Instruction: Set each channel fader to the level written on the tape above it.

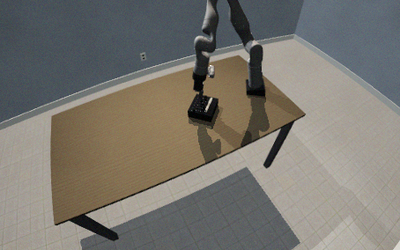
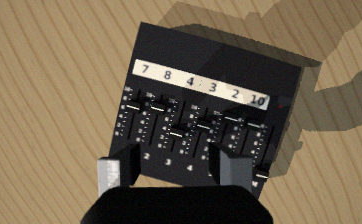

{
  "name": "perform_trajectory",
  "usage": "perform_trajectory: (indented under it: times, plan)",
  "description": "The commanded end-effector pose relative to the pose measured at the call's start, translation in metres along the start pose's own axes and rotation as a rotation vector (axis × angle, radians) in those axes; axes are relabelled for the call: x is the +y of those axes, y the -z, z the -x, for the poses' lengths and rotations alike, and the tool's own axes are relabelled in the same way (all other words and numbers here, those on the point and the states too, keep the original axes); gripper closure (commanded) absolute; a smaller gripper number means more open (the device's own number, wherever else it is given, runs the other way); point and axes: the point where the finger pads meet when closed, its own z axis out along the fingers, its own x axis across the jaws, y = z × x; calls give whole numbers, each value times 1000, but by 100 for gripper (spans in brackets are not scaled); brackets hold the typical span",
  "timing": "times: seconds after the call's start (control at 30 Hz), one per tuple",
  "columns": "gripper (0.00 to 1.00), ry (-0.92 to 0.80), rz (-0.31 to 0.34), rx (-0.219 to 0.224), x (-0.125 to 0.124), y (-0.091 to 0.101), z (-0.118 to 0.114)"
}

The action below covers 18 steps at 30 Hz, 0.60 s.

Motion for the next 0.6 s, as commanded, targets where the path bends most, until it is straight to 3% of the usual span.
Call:
perform_trajectory:
  times: [0.0, 0.57]
  plan:
    - [0, 34, -2, 2, 0, 1, 1]
    - [0, 462, -28, 23, -7, 13, 1]
